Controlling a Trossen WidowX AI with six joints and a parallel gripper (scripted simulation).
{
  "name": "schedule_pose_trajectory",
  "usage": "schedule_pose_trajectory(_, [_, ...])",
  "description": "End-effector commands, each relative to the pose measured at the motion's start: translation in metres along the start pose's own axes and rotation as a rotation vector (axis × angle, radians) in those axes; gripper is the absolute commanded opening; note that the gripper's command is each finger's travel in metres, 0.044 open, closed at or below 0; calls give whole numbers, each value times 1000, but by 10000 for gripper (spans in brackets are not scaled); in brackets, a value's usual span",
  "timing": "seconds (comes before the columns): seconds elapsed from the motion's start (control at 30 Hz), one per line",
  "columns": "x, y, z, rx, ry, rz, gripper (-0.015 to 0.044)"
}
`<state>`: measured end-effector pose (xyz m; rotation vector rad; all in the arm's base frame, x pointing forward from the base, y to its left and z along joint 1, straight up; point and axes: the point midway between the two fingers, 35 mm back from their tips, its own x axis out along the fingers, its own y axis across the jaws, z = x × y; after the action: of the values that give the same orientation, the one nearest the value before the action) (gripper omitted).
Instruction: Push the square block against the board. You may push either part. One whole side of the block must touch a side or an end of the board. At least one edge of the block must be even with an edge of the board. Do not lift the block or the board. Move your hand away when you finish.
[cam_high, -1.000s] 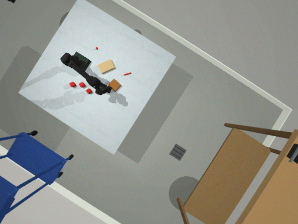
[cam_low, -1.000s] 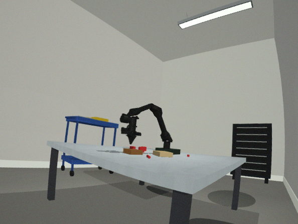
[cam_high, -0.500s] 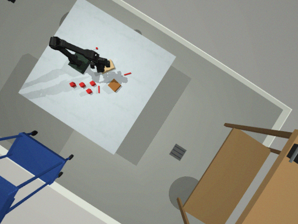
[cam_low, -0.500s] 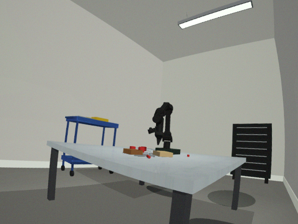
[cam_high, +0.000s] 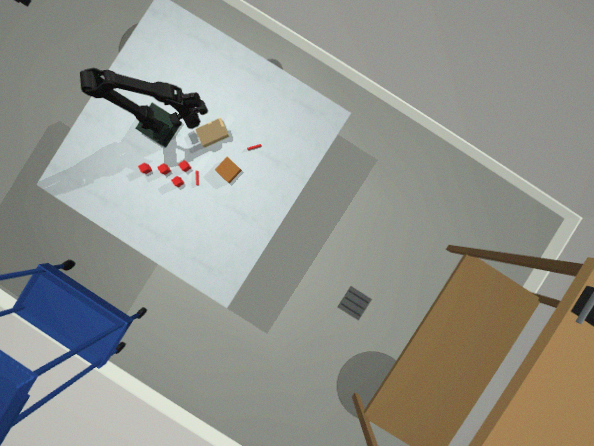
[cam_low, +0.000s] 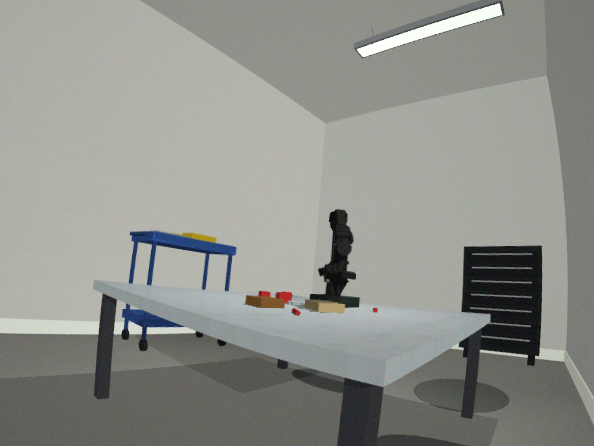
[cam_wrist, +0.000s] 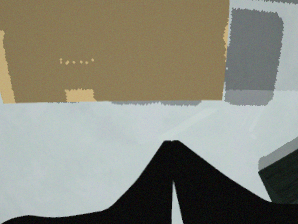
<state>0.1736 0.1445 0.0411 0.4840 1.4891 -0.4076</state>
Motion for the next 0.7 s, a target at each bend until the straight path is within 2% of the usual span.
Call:
schedule_pose_trajectory(0.0, [39, -10, -5, -11, 13, -33, 0])
schedule_pose_trajectory(0.67, [42, -8, 10, -11, 11, -33, 0])
